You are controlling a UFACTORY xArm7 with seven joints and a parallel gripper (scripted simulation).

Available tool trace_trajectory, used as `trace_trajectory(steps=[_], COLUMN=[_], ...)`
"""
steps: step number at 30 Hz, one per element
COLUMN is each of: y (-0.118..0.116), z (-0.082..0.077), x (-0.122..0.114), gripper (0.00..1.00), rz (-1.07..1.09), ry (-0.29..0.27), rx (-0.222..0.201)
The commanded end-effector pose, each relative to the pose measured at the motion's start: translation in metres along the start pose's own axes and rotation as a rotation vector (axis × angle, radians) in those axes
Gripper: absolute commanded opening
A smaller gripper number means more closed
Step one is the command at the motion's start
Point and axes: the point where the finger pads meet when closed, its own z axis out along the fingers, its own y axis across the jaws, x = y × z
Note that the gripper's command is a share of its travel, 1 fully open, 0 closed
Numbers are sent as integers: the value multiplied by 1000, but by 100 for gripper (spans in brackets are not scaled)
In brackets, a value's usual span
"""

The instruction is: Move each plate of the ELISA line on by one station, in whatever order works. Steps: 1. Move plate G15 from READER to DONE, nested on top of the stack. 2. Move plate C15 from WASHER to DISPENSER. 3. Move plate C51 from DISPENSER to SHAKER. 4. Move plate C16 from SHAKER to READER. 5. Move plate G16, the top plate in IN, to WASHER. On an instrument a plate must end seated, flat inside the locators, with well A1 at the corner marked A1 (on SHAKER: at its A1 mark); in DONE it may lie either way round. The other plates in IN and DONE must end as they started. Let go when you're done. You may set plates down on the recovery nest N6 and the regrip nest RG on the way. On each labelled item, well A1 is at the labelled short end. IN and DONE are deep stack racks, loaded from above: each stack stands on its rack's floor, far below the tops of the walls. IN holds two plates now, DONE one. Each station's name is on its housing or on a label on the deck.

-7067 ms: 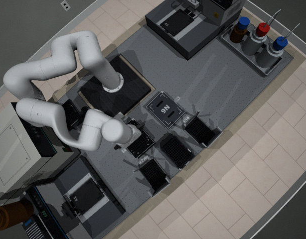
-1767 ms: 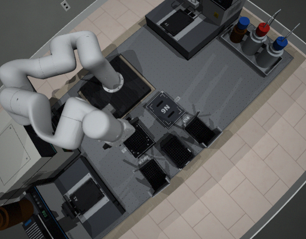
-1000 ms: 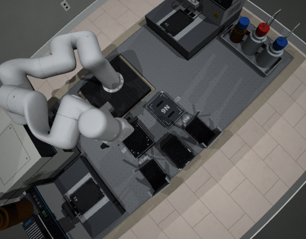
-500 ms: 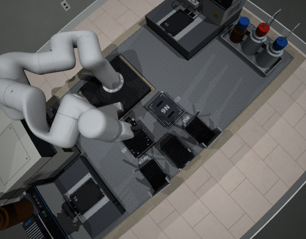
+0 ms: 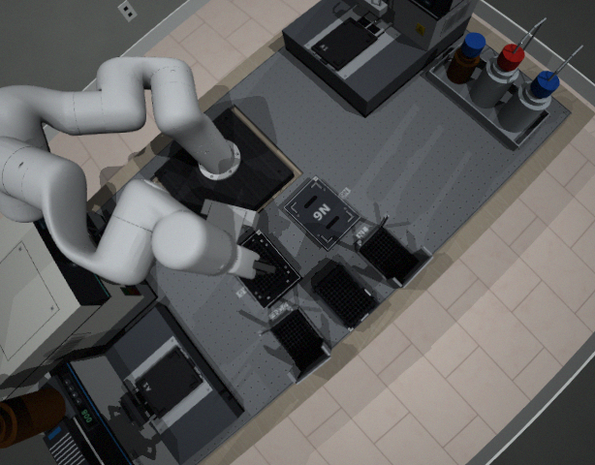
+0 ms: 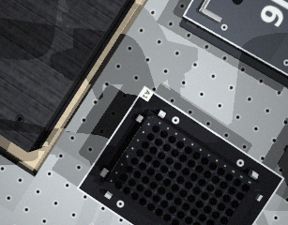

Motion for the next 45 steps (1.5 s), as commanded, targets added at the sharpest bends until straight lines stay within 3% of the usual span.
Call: trace_trajectory(steps=[1,9,12,24,29,45], y=[1,1,1,1,1,1], z=[-2,-2,-2,-2,-2,-2], x=[-1,-1,-1,-1,-1,-1], gripper=[100,100,100,100,100,100], rz=[185,468,470,950,1033,1596], ry=[-6,-6,-6,-5,-5,-4], rx=[-2,-3,-3,-4,-4,-6])
